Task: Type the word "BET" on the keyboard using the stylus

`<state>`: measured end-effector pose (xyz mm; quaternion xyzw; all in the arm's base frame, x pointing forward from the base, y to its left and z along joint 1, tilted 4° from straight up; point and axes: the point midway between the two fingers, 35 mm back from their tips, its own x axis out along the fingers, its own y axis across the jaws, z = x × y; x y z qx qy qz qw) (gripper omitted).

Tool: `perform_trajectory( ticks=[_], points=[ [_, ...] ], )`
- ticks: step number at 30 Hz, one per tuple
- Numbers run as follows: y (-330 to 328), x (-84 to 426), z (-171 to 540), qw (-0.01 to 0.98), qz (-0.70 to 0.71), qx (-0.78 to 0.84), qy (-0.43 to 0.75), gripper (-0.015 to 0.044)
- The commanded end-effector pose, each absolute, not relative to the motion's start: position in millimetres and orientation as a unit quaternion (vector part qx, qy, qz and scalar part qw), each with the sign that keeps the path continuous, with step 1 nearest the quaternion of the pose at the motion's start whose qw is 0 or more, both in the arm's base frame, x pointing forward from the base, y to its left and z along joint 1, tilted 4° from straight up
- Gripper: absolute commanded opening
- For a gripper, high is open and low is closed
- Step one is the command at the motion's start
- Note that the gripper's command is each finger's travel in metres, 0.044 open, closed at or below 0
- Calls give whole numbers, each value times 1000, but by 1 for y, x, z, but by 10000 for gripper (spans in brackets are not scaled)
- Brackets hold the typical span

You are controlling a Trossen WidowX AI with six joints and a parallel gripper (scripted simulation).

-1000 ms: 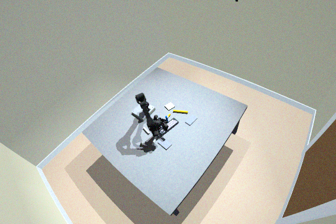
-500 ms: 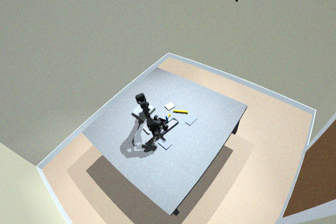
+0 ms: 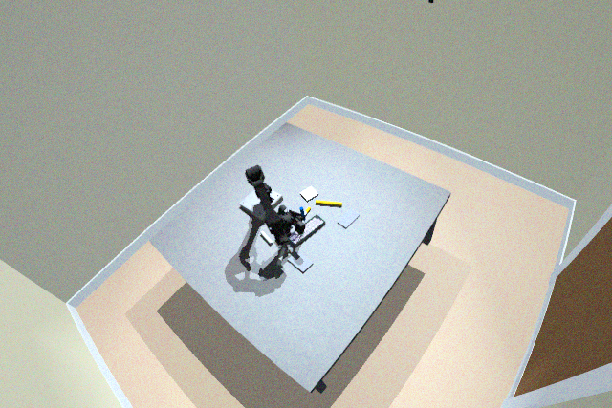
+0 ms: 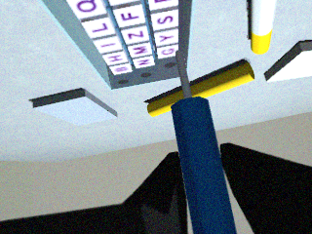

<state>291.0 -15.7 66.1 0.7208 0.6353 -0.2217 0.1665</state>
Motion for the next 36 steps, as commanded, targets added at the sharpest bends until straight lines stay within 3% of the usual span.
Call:
perform_trajectory(
  ticks=[1,3,6,17,31,34,36],
  points=[
    [-16,291,66,167,-222,721,635,78],
    [-16,291,66,167,-222,721,635,64],
    [-21,291,66,167,-222,721,635,0],
    [-75,283,73,168,-225,720,634,0],
    [-76,282,53,168,-225,720,634,0],
    [-76,282,51,168,-225,720,634,79],
    [-76,282,50,168,-225,720,634,81]
  ],
)
